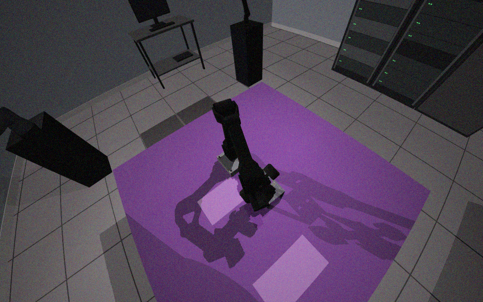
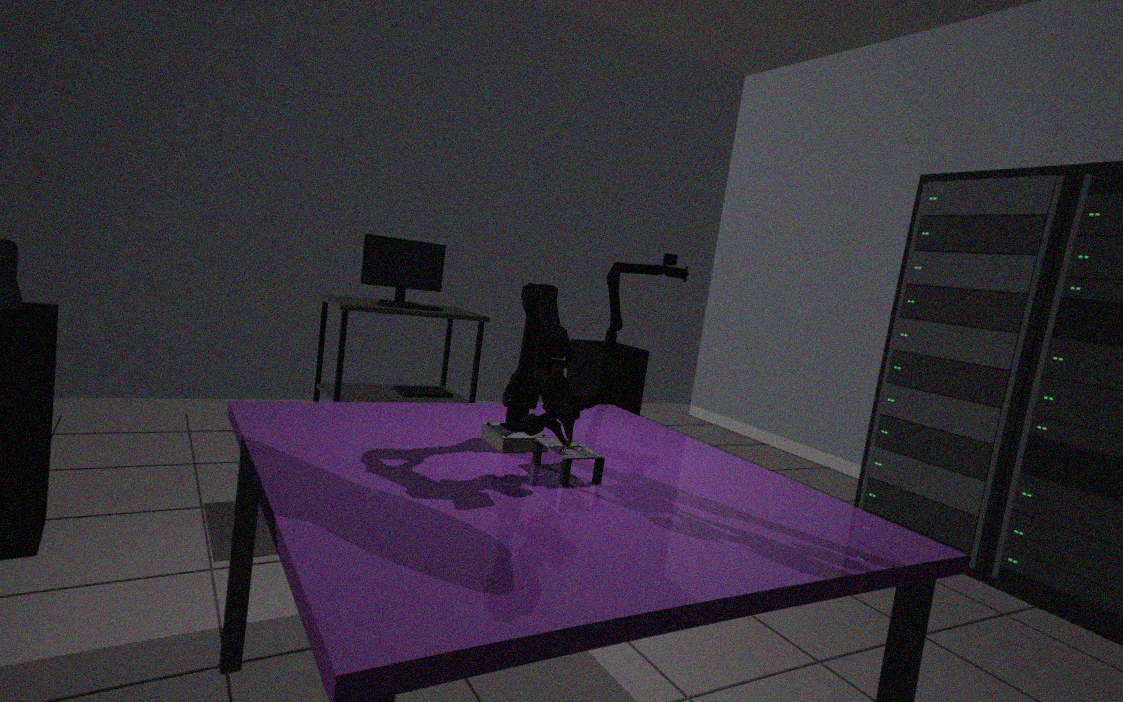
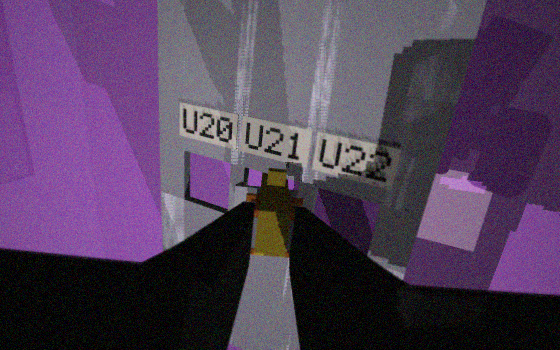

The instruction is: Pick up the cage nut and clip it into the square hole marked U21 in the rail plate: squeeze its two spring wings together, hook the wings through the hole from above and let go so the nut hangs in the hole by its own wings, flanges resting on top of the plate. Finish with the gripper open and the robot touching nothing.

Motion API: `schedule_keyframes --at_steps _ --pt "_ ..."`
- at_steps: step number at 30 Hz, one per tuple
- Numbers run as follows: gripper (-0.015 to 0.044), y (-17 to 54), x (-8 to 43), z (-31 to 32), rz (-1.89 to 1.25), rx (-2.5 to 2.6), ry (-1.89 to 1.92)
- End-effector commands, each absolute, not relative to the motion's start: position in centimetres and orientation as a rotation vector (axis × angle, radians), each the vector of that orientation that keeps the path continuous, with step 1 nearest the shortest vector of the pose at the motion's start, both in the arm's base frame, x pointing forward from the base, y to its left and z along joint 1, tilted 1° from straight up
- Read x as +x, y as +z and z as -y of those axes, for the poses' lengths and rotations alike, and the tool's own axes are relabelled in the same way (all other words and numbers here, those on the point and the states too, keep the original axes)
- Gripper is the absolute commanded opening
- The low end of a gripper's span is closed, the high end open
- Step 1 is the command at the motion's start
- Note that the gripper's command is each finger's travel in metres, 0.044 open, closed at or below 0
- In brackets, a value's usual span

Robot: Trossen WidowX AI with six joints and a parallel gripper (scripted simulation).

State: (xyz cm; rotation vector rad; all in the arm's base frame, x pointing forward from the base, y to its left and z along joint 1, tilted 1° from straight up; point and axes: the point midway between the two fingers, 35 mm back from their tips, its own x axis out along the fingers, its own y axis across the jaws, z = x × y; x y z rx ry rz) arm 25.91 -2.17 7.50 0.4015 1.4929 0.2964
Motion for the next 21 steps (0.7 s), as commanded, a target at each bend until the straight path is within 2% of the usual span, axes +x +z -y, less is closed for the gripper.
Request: schedule_keyframes --at_steps 1,21 --pt "0.0037 7.53 25.91 2.15 -1.491 0.406 0.305" --pt "0.0037 7.46 25.91 2.26 -1.491 0.406 0.305"
